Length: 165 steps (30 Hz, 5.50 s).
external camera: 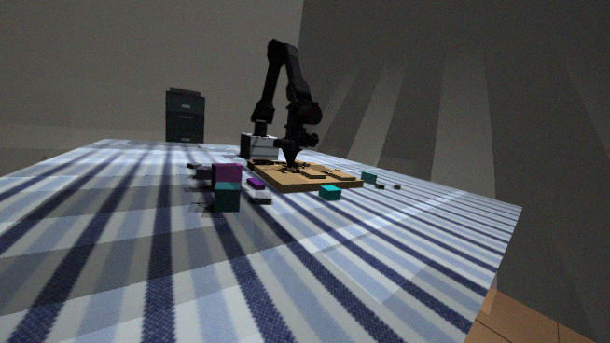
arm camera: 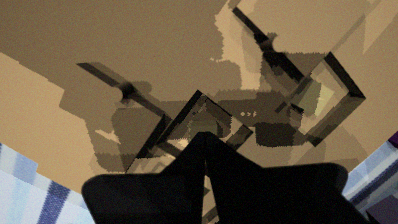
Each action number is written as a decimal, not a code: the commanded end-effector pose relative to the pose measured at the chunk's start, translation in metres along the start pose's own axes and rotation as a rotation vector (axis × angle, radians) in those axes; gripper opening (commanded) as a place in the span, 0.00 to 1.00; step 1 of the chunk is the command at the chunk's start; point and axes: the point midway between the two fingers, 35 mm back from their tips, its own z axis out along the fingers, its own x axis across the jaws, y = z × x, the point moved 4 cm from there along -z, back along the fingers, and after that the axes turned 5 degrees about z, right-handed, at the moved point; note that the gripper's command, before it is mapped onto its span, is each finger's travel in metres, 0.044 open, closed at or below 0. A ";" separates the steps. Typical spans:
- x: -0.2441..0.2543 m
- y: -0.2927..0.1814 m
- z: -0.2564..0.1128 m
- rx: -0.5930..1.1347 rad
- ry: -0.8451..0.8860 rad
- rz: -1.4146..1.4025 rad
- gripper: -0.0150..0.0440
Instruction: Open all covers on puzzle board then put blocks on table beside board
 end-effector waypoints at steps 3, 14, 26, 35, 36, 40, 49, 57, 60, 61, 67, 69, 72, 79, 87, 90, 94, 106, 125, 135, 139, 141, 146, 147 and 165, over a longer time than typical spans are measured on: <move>0.000 0.001 0.001 -0.004 0.000 -0.004 0.25; 0.000 0.001 0.001 -0.004 0.000 -0.004 0.25; 0.000 0.001 0.001 -0.004 0.000 -0.004 0.25; 0.000 0.000 0.000 -0.002 0.000 0.000 0.25; 0.000 0.000 -0.001 -0.002 0.000 0.000 0.25; 0.000 0.000 -0.005 -0.002 0.000 -0.002 0.25; 0.000 0.000 -0.019 -0.001 0.001 -0.001 0.43; 0.000 0.000 -0.061 -0.004 0.000 -0.004 0.50; 0.000 -0.001 -0.064 -0.004 0.000 -0.004 0.50; 0.000 -0.001 -0.064 -0.004 0.000 -0.004 0.50; 0.000 0.000 -0.055 -0.004 0.000 -0.004 0.50; 0.000 0.000 -0.049 -0.004 0.000 -0.004 0.50; 0.000 0.000 -0.040 -0.004 0.000 -0.004 0.50; 0.000 0.000 -0.029 -0.004 0.000 -0.004 0.50; 0.000 0.000 -0.029 -0.004 0.000 -0.004 0.50; 0.001 0.000 -0.029 -0.004 0.000 -0.004 0.50; 0.001 0.000 -0.029 -0.004 0.000 -0.004 0.50; 0.001 0.000 -0.027 -0.004 0.000 -0.004 0.50; 0.000 0.000 -0.008 -0.004 0.000 -0.004 0.50; 0.000 0.000 -0.005 -0.004 0.000 -0.004 0.50; 0.000 0.000 -0.001 -0.004 0.000 -0.004 0.50; 0.000 0.000 0.001 -0.004 0.000 -0.004 0.50; 0.000 0.000 0.004 -0.004 0.000 -0.004 0.50; 0.000 -0.001 0.002 -0.002 0.000 0.000 0.49; 0.000 0.000 -0.002 -0.002 0.000 0.000 0.39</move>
